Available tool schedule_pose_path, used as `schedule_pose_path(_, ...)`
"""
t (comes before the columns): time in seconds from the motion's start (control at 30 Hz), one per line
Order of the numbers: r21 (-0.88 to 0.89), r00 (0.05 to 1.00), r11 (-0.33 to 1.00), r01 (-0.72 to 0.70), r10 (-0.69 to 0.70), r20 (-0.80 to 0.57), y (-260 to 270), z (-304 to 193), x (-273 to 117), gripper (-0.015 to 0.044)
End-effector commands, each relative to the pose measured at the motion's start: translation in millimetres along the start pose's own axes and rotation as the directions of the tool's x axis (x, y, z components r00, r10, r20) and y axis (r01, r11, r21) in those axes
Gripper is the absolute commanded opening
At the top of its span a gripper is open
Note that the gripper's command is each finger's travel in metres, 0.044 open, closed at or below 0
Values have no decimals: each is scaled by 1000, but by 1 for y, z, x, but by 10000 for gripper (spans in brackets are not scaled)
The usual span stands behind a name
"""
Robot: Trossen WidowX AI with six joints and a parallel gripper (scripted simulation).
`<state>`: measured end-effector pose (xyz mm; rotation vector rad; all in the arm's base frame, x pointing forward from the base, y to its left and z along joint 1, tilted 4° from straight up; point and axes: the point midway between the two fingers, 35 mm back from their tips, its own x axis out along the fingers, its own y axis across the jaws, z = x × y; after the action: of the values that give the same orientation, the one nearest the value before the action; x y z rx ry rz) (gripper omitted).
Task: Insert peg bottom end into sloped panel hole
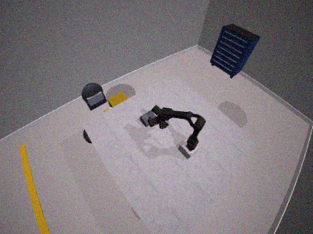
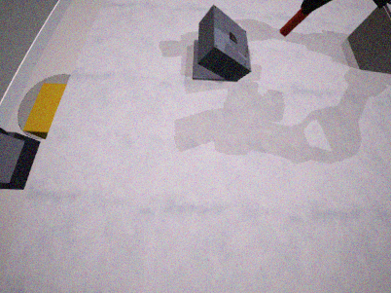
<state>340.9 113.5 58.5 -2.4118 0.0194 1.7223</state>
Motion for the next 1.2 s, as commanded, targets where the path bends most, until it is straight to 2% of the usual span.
schedule_pose_path(0.0,-33,1000,999,-2,1,-25,3,-4,0,0)
schedule_pose_path(0.53,-147,992,989,-5,-14,-123,6,-26,-4,0)
schedule_pose_path(1.17,-194,986,981,-14,-19,-166,7,-43,18,0)
